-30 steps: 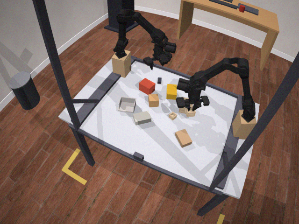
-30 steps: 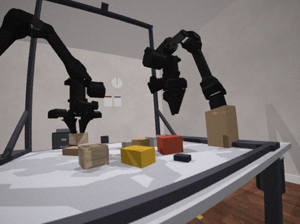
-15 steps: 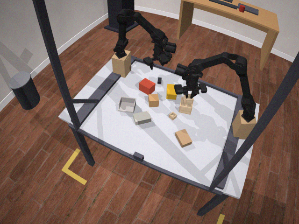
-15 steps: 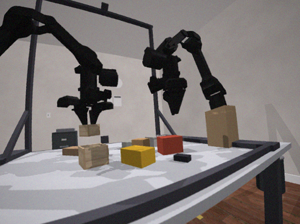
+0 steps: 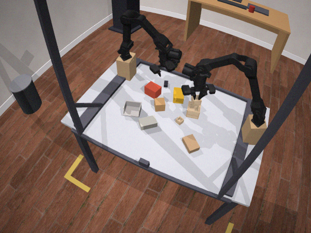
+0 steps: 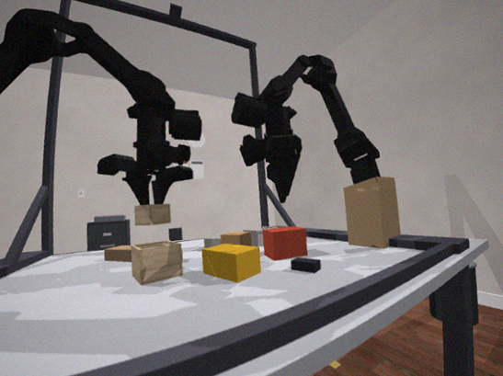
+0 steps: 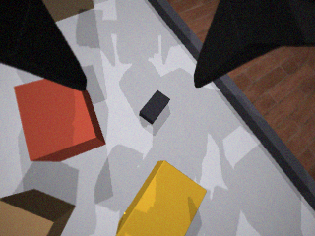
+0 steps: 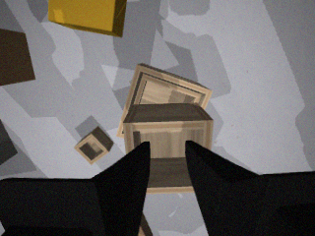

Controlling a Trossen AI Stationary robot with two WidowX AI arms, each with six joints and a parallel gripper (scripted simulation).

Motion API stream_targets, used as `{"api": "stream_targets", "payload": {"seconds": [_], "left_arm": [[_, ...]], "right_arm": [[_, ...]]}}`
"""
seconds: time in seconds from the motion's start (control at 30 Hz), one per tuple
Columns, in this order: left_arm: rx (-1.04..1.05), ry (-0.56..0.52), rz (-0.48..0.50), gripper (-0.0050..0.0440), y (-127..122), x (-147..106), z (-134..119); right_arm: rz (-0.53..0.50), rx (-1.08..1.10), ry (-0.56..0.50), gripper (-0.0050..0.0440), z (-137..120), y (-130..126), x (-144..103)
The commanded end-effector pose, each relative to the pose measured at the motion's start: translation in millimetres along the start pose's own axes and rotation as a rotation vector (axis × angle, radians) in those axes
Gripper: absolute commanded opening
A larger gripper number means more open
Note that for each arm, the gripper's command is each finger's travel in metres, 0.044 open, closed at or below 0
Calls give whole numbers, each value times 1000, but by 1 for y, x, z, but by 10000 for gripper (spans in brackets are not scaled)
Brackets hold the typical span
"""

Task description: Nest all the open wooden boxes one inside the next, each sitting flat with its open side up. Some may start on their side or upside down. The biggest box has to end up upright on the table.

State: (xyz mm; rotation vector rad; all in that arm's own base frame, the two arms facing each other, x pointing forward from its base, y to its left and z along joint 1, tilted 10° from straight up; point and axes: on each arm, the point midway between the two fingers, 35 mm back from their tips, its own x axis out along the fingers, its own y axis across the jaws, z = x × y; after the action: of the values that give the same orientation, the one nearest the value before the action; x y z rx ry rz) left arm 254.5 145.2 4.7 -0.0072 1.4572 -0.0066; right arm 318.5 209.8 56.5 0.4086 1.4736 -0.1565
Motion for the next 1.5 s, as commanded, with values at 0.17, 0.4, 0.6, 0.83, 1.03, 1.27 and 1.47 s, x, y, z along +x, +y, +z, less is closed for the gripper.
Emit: {"api": "stream_targets", "payload": {"seconds": [0.17,0.4,0.6,0.83,1.03,1.27,1.47], "left_arm": [[-20,-122,268,400,-17,13,37],[-58,-209,378,400,-27,18,53],[-130,-380,499,400,-46,13,73],[-227,-582,571,400,-71,2,86],[-297,-717,586,400,-86,-8,91],[-430,-934,572,400,-114,-26,89],[-542,-1091,526,400,-132,-40,82]], "right_arm": [[20,-4,-13,193,4,5,-7],[20,-4,-13,193,4,5,-7],[20,-4,-13,193,4,5,-7],[20,-4,-13,193,4,5,-7],[20,-4,-13,193,4,5,-7],[20,-4,-13,193,4,5,-7],[20,-4,-13,193,4,5,-7]]}}
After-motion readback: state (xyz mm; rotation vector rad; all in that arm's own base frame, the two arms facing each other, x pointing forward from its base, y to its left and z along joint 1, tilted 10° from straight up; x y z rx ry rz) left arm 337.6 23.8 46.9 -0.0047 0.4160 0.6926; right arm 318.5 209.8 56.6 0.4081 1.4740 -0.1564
